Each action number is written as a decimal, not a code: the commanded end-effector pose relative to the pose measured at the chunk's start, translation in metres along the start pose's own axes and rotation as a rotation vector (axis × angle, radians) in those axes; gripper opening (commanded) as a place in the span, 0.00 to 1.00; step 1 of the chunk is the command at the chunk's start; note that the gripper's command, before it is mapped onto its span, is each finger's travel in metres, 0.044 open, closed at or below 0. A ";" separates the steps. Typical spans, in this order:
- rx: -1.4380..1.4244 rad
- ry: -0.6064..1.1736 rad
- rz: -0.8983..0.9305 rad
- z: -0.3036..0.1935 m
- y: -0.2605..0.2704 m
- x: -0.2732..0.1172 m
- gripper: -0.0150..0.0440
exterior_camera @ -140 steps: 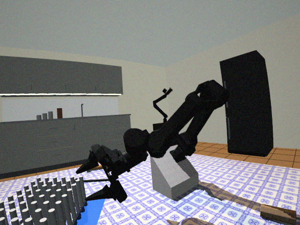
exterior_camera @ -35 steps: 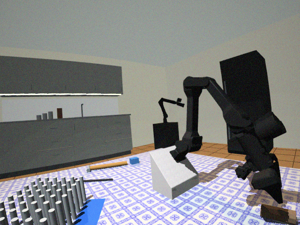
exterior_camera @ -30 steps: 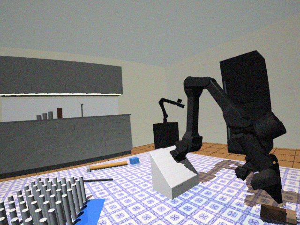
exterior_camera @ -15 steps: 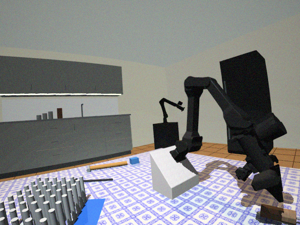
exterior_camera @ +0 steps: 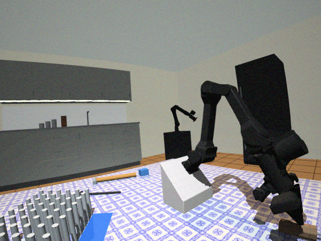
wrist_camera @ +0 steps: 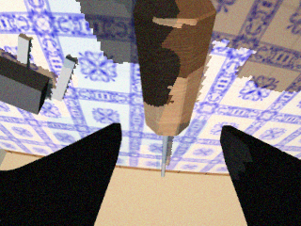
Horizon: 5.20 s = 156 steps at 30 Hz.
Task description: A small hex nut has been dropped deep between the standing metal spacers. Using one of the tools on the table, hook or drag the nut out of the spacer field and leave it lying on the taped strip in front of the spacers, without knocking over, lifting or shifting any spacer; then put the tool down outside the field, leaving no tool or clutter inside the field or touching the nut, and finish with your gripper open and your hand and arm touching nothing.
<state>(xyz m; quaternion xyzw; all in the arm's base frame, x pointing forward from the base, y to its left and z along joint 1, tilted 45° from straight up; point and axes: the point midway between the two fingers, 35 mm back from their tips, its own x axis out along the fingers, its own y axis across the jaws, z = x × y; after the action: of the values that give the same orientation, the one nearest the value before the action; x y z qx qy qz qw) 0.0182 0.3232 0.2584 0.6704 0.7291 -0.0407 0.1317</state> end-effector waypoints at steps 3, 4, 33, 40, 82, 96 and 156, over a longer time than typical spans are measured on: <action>0.004 -0.006 0.005 0.007 0.001 0.009 0.73; 0.004 -0.006 0.005 0.007 0.001 0.010 0.73; 0.005 -0.007 0.005 0.026 0.000 0.037 0.55; 0.005 -0.006 0.005 0.023 0.001 0.034 0.40; -0.290 -0.080 0.113 -0.047 0.034 -0.109 0.25; -0.659 -0.232 0.220 -0.027 0.080 -0.115 0.25; -1.841 -0.905 0.062 0.052 0.199 -0.189 0.25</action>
<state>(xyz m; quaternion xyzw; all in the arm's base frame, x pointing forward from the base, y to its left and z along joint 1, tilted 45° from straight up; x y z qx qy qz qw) 0.2312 0.1509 0.2835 0.2847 0.3470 0.2816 0.8481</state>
